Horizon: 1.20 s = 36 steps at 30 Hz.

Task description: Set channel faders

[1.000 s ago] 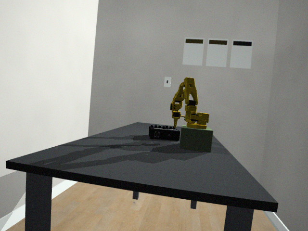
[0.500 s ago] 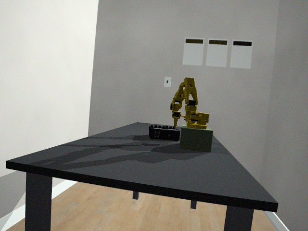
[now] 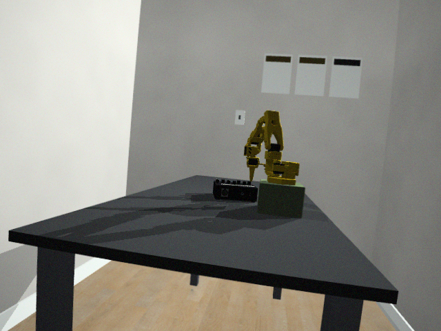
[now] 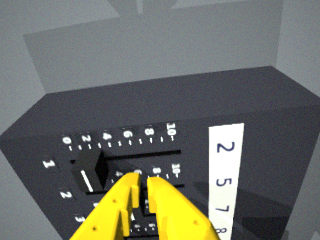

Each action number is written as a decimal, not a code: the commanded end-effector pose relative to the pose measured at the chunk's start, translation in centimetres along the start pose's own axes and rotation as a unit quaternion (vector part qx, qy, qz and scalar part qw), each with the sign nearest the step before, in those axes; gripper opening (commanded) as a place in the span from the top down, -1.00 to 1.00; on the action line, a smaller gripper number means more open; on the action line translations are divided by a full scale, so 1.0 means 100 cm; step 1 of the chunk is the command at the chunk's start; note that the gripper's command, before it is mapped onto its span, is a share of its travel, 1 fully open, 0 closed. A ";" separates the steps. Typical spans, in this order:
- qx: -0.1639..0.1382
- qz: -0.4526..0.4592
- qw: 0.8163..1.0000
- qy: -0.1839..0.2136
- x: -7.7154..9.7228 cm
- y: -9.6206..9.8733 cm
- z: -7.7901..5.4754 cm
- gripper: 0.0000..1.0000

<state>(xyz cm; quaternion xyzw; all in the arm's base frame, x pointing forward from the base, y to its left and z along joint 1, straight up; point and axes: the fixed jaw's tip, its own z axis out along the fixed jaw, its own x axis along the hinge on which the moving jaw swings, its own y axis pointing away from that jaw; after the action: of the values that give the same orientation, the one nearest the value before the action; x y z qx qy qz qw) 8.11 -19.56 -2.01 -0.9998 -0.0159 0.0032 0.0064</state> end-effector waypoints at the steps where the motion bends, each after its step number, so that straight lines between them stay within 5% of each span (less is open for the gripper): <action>1: -0.009 -0.007 1.000 0.004 0.003 0.002 -0.005 1.00; 36: -0.009 0.002 1.000 0.004 0.005 0.003 -0.008 1.00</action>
<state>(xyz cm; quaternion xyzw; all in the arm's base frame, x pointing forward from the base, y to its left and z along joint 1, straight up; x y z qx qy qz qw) 8.40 -19.79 -1.57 -0.9998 -0.0172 0.0020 0.0035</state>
